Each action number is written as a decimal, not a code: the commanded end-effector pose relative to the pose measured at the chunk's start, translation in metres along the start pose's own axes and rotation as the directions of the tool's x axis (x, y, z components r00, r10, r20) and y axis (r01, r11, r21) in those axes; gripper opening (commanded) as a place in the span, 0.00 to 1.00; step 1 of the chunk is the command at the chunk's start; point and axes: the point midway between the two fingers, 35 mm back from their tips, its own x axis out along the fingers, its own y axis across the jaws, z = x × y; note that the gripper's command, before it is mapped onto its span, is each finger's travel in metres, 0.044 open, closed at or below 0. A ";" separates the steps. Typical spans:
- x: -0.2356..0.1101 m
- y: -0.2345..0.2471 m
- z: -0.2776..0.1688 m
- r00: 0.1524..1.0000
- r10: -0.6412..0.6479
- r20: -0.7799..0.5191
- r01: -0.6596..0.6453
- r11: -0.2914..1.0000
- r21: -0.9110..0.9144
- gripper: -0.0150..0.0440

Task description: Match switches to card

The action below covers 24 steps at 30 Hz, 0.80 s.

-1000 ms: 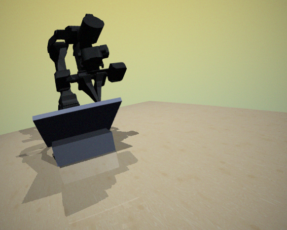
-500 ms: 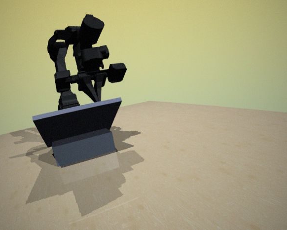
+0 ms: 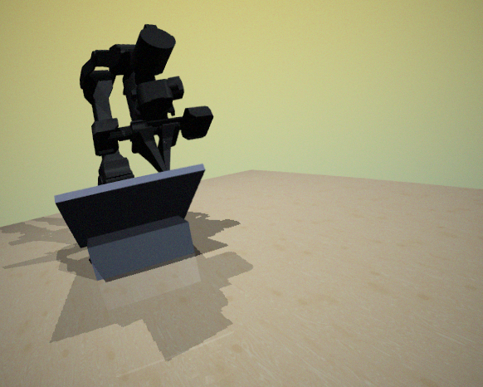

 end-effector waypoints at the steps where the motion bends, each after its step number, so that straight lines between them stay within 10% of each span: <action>1: 0.001 0.000 -0.001 1.000 0.003 -0.001 -0.003 1.000 -0.003 0.25; 24: 0.004 0.000 0.000 1.000 0.003 -0.001 -0.003 1.000 -0.003 0.25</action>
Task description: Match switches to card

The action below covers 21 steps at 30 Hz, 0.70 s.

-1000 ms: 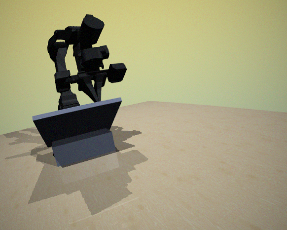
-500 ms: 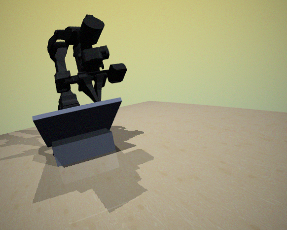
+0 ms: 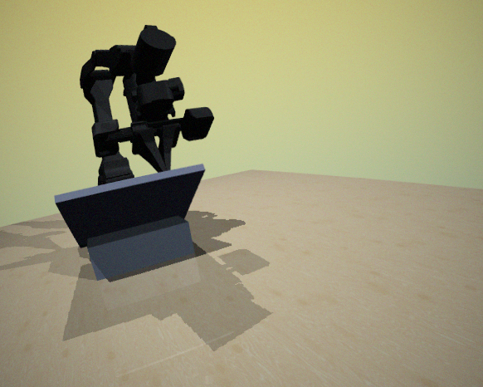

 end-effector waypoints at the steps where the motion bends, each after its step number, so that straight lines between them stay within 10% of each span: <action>1: 0.001 0.000 -0.001 1.000 0.003 -0.002 -0.003 1.000 -0.004 0.25; 21: 0.000 0.000 0.000 1.000 0.000 0.001 0.000 1.000 0.000 0.25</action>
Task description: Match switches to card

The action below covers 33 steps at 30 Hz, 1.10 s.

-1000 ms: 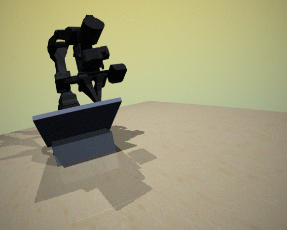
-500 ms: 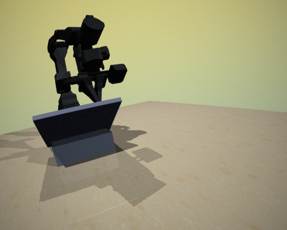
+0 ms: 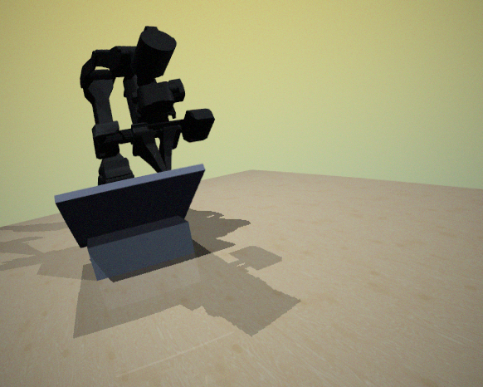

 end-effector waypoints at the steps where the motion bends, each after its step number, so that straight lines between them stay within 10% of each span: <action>1: -0.010 0.000 0.000 1.000 0.000 0.003 0.000 1.000 -0.001 0.25; 6: -0.064 0.000 -0.003 1.000 0.003 0.021 -0.003 1.000 -0.005 0.25; 33: -0.019 -0.047 -0.001 1.000 -0.002 -0.003 0.002 1.000 -0.007 0.25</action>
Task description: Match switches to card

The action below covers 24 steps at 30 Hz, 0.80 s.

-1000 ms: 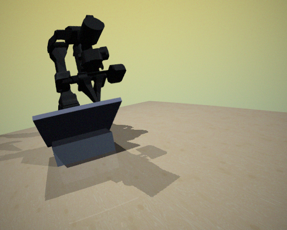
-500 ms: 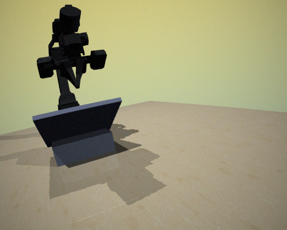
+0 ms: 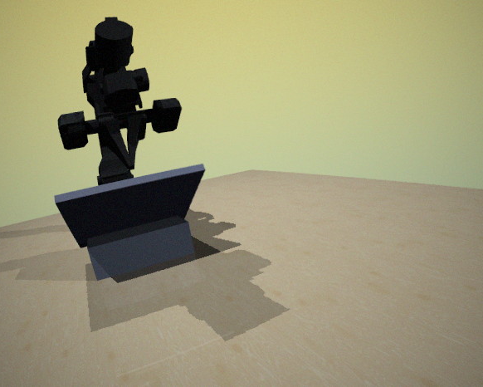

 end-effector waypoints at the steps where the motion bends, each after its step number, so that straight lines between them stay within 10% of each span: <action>1: 0.008 0.000 -0.004 1.000 0.003 -0.014 -0.003 1.000 -0.005 0.25; 24: 0.021 0.000 -0.003 1.000 0.003 -0.013 -0.003 1.000 -0.005 0.25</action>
